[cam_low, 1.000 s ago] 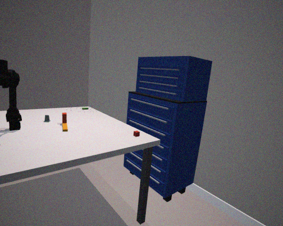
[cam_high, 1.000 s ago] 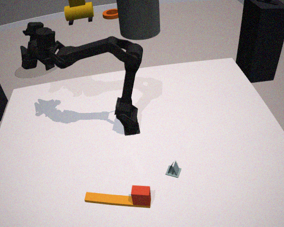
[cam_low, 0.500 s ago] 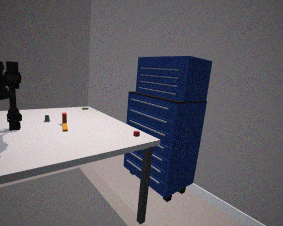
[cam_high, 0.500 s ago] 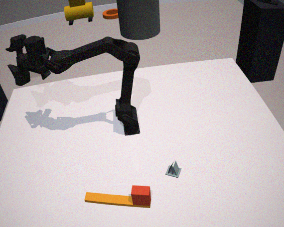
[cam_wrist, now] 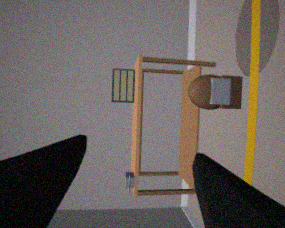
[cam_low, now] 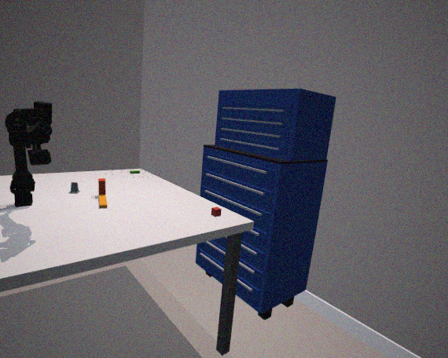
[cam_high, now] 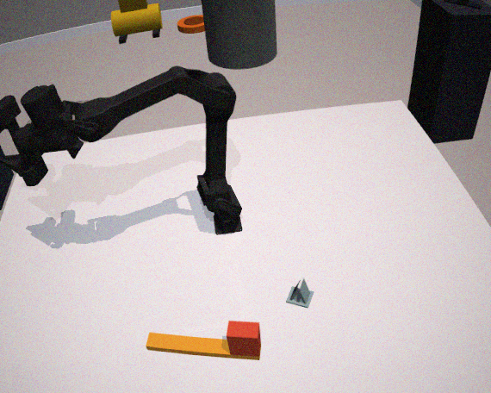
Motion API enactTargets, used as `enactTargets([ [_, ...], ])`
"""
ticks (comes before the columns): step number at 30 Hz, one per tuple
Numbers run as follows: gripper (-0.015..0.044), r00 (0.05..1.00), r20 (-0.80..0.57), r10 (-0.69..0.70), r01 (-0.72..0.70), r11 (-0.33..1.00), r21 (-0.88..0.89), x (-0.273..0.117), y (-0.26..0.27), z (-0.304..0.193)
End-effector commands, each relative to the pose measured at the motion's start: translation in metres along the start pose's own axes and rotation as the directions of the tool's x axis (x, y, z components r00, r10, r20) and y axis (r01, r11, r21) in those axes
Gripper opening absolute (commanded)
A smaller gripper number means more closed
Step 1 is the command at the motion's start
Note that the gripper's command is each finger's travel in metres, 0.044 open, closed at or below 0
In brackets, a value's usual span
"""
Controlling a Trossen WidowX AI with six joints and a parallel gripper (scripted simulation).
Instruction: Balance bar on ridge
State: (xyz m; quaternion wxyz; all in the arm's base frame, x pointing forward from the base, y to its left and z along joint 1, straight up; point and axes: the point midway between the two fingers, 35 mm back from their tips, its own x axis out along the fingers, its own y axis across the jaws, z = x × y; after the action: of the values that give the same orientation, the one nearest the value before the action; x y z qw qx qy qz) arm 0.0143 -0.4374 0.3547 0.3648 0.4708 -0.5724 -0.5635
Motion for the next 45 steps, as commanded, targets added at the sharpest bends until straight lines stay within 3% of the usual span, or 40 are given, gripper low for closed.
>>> enactTargets([
  [1,0.0315,0.995,-0.072,-0.067,0.063,0.996,-0.057,-0.005,-0.015,-0.028],
  [12,0.0315,0.931,-0.242,-0.273,0.221,0.949,-0.224,-0.035,-0.058,-0.1],
  [24,0.0315,0.791,-0.362,-0.493,0.323,0.839,-0.438,-0.089,-0.105,-0.163],
  [45,0.0315,0.461,-0.36,-0.811,0.306,0.525,-0.794,-0.221,-0.176,-0.22],
])
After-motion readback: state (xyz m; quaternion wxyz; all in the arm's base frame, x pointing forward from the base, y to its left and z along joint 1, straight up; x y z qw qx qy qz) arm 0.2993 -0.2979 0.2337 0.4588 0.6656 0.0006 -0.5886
